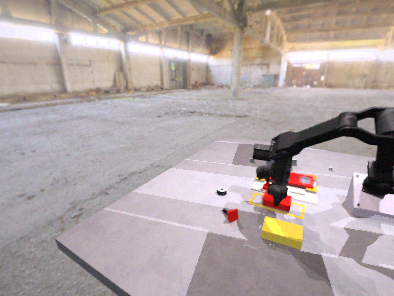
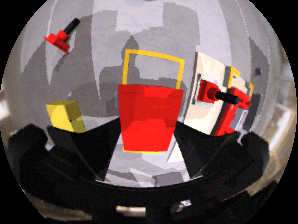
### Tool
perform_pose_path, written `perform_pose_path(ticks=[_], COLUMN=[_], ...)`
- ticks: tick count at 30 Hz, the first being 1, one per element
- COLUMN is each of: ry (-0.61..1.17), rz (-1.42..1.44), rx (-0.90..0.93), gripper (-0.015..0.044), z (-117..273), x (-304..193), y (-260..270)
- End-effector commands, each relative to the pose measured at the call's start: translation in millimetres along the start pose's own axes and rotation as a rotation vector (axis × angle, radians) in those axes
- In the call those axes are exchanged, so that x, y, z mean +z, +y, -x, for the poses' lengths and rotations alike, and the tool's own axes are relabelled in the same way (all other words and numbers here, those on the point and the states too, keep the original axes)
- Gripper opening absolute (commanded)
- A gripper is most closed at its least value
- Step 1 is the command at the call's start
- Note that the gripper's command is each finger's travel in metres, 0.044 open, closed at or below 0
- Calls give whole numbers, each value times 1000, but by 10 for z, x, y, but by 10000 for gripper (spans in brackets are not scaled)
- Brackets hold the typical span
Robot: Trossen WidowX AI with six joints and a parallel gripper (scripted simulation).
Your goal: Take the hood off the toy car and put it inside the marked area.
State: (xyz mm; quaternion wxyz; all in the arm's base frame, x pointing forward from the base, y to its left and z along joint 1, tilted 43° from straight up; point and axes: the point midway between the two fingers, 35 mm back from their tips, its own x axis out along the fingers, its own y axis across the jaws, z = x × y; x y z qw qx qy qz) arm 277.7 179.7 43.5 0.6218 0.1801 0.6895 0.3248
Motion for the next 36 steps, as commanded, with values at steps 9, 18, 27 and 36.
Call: perform_pose_path(ticks=[9, 18, 27, 36], ry=[1, 0, 0, 1], rz=[-6, 0, 0, -1], rx=[5, 0, 0, 5], gripper=[0, 236, 440, 440], z=[-64, -44, 25, 667], x=[-2, -1, 7, 2], y=[0, 1, -3, -12])
